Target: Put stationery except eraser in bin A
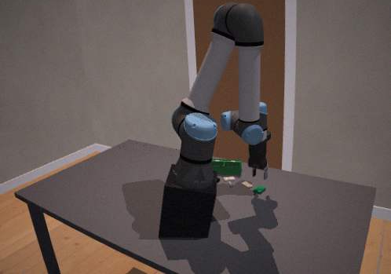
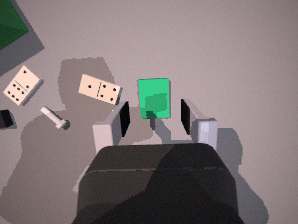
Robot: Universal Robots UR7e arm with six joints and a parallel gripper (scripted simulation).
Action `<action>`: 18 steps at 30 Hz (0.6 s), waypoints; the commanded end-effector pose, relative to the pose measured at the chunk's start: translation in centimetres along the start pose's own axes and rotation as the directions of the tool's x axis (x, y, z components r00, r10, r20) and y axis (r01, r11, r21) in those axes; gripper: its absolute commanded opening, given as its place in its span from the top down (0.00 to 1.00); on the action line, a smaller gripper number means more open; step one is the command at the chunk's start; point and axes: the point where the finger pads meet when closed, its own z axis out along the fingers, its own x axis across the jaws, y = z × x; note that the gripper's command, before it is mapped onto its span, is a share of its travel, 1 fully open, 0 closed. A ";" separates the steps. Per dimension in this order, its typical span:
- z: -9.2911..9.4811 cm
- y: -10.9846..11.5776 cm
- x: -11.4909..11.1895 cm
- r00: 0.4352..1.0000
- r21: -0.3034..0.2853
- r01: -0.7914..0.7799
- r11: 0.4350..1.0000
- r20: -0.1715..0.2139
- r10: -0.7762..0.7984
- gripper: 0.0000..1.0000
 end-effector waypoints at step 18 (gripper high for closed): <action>5.4 -0.5 0.2 1.000 0.001 0.000 1.000 0.001 0.000 0.00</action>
